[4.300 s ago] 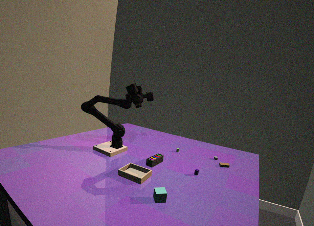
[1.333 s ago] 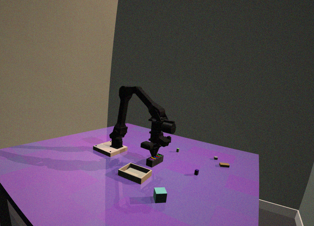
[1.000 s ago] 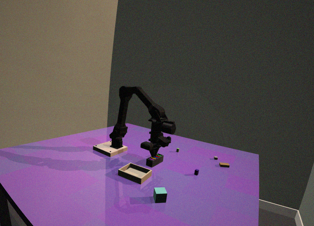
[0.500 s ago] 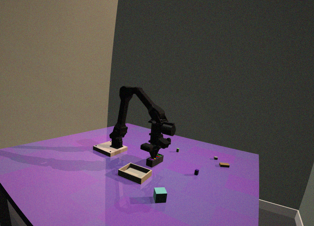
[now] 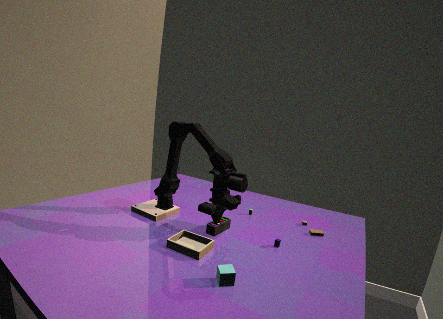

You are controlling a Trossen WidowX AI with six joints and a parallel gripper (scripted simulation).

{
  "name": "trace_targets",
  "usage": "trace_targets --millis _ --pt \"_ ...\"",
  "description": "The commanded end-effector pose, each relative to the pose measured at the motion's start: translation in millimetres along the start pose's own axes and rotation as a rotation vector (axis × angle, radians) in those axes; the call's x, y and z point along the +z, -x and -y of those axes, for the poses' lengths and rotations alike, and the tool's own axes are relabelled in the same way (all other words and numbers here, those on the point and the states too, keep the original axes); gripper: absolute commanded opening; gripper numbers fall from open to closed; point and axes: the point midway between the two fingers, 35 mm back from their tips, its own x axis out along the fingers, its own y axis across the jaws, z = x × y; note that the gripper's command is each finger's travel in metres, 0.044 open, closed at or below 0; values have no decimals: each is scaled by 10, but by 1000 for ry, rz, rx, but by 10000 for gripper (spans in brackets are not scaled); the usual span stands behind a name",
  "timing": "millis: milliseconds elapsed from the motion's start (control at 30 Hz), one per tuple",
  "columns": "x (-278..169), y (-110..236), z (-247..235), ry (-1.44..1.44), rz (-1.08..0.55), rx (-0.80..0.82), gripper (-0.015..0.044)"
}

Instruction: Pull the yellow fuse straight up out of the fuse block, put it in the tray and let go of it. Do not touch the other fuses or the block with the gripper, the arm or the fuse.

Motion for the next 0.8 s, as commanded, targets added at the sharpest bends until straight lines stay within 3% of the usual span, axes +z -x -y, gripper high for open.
trace_targets --millis 0,767 --pt "0 0 0 0 0 0 17" --pt "5 80 0 1 0 -1 0"
